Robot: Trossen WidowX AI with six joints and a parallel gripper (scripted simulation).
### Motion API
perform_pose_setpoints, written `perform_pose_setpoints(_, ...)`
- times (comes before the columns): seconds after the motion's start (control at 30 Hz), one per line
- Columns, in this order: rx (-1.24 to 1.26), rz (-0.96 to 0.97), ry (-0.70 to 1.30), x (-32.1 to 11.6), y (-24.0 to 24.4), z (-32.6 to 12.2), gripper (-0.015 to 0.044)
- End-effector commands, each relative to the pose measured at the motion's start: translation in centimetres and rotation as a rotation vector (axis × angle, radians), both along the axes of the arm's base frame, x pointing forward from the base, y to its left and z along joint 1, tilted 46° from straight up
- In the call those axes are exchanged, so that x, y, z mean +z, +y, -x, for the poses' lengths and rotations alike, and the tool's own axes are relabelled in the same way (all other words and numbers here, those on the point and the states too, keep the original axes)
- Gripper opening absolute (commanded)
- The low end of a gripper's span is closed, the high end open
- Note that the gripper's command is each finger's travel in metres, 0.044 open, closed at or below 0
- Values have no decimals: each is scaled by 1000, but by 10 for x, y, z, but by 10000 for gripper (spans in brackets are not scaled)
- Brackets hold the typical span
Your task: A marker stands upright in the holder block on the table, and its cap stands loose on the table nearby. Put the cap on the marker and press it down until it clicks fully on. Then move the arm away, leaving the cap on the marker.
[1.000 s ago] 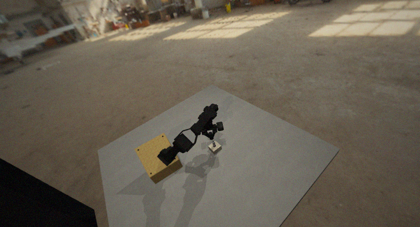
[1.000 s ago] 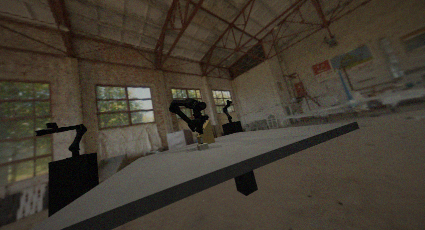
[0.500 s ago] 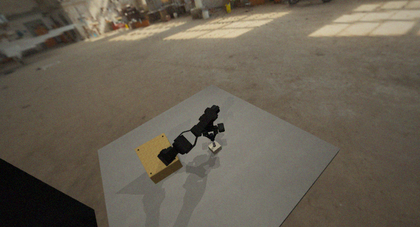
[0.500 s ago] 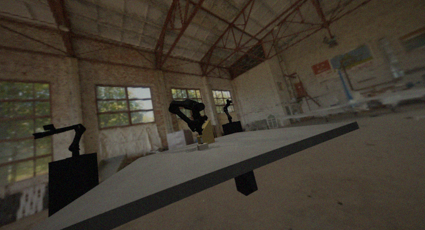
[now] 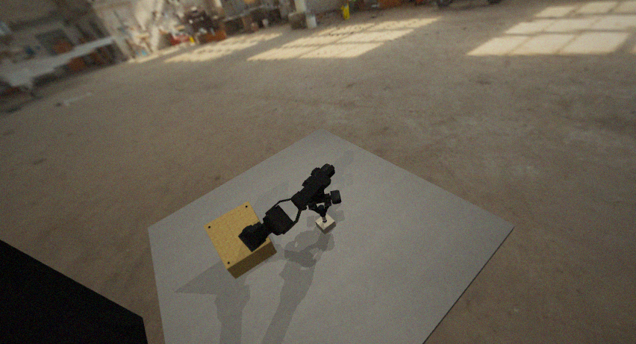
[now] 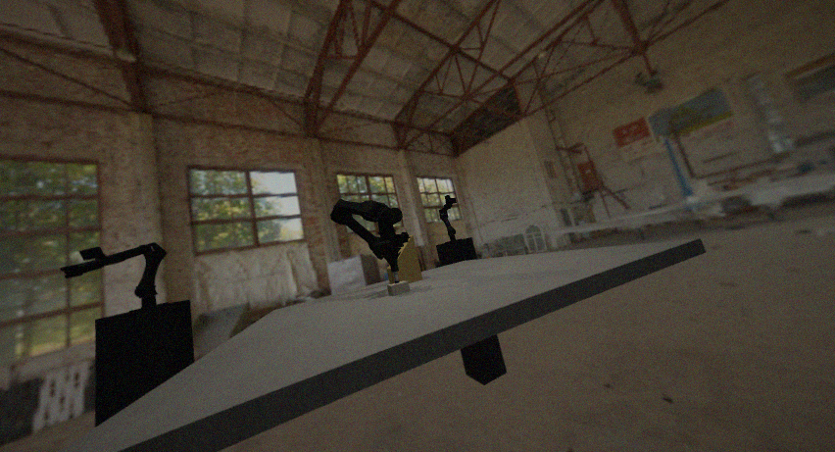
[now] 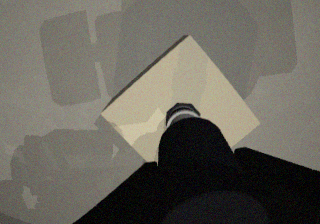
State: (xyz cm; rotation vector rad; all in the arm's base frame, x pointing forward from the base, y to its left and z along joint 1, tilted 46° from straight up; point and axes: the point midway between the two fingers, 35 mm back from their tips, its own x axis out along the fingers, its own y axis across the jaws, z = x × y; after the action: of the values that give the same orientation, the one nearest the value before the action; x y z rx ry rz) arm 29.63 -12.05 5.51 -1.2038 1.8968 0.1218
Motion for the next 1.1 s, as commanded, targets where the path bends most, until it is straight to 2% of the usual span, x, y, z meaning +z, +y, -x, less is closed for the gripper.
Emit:
perform_pose_setpoints(0.0, 5, 5, 6, -5, -5, 2, 0)
perform_pose_setpoints(0.8, 5, 8, 7, -21, -23, 7, 0)
perform_pose_setpoints(1.07, 0, 3, 3, -21, -22, 7, 210)
